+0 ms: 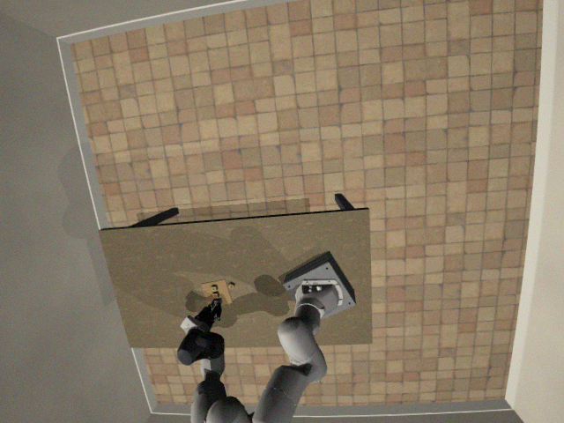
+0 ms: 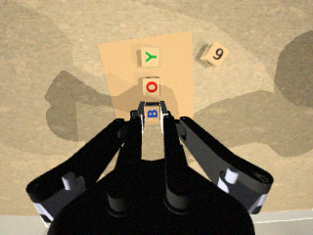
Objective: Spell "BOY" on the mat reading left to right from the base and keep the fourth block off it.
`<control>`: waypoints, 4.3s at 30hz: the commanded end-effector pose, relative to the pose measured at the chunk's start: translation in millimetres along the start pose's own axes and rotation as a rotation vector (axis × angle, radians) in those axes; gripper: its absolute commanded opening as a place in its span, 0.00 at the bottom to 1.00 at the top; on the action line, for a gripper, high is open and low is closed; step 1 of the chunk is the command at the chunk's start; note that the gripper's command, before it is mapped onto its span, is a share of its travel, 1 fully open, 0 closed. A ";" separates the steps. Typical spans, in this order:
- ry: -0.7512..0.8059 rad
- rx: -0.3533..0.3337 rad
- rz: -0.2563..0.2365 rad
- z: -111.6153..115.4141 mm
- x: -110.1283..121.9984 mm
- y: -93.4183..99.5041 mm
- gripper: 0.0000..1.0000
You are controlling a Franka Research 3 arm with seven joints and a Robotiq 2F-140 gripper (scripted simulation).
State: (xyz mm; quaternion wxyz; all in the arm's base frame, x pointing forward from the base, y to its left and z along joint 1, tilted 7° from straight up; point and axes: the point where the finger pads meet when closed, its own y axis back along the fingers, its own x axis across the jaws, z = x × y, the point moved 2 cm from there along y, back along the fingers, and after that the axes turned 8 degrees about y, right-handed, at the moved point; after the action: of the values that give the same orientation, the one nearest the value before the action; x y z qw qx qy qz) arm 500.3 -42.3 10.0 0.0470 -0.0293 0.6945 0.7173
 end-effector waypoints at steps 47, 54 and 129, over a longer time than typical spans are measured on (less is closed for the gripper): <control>-0.001 0.000 -0.003 -0.8 -1.3 0.2 0.25; -0.001 0.000 -0.003 -0.8 -1.3 1.8 0.25; -0.001 0.000 -0.003 -0.8 -0.8 148.8 1.00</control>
State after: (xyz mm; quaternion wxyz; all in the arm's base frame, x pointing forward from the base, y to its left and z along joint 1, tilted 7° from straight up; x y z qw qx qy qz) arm 492.5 -47.2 156.2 0.0506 -0.0462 0.6932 0.7175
